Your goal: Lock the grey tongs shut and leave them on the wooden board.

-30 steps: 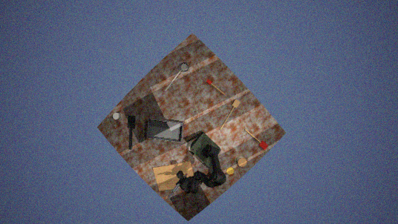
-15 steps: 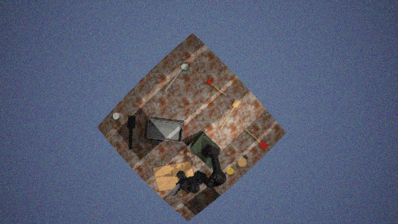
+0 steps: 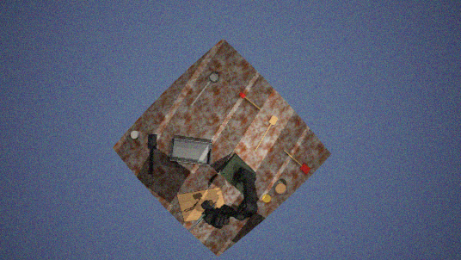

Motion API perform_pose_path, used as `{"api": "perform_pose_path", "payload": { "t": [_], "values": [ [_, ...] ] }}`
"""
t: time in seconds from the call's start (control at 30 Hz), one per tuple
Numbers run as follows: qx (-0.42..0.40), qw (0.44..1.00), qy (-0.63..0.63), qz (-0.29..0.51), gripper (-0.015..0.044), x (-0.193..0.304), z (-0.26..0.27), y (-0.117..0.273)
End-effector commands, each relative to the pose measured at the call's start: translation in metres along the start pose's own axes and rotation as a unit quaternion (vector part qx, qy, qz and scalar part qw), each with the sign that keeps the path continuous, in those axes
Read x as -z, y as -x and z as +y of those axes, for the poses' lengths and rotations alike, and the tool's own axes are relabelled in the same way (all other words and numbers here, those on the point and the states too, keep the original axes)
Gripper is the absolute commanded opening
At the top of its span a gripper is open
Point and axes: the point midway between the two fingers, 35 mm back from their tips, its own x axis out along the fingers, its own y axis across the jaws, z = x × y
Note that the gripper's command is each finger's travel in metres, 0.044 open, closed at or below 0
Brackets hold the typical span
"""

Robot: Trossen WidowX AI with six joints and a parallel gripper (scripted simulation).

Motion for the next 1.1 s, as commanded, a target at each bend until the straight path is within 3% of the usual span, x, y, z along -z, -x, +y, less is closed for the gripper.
{"api": "perform_pose_path", "payload": {
  "t": [0.0, 1.07],
  "values": [
    [0.000, 1.000, 0.004, 0.022, -0.0150, -0.003, 0.004, -0.008],
    [0.003, 0.961, 0.018, 0.276, -0.0150, -0.010, 0.006, -0.032]
  ]
}}
